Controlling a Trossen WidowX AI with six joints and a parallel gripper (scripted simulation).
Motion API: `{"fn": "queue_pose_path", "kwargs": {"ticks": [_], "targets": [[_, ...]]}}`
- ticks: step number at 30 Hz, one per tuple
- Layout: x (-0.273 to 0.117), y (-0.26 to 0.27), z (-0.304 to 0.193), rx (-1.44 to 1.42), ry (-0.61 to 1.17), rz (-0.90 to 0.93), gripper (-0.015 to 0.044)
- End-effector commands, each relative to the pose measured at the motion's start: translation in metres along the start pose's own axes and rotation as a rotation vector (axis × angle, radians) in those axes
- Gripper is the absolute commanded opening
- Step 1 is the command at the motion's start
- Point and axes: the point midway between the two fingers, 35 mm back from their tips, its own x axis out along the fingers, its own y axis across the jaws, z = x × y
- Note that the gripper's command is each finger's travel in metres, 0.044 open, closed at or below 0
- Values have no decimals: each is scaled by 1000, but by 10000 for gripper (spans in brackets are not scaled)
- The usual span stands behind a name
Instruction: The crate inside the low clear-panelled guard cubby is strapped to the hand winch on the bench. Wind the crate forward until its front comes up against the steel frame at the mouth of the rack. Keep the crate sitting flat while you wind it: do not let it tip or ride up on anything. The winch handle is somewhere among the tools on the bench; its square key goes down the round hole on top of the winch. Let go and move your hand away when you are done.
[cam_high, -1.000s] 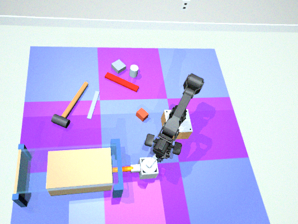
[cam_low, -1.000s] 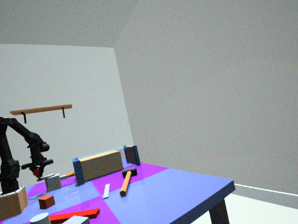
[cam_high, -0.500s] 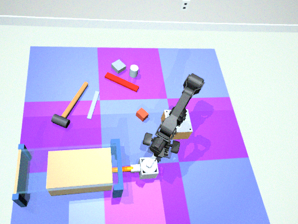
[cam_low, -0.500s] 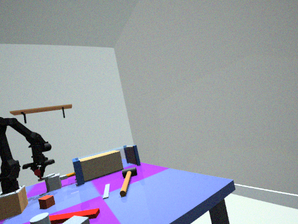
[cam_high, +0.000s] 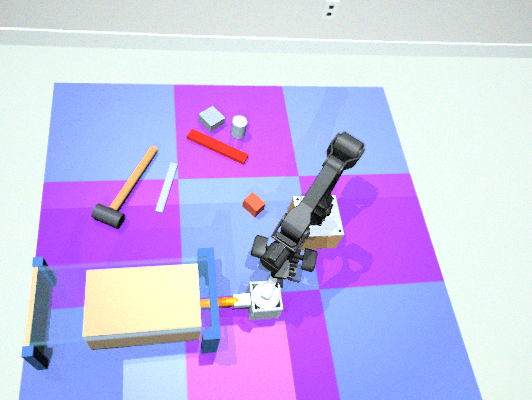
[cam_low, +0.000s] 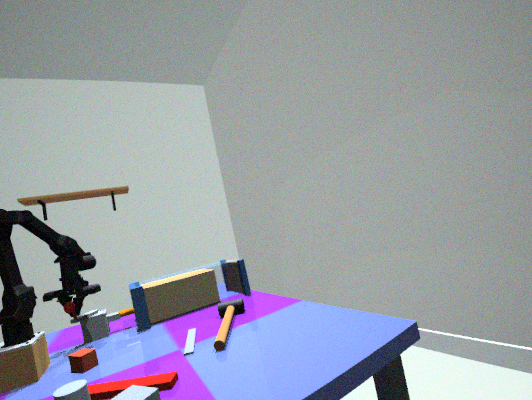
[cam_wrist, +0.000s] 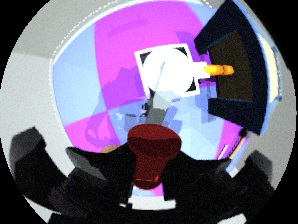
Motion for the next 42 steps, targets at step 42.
{"fn": "queue_pose_path", "kwargs": {"ticks": [42], "targets": [[-5, -60, 6, 25, 14, -55, 0]]}}
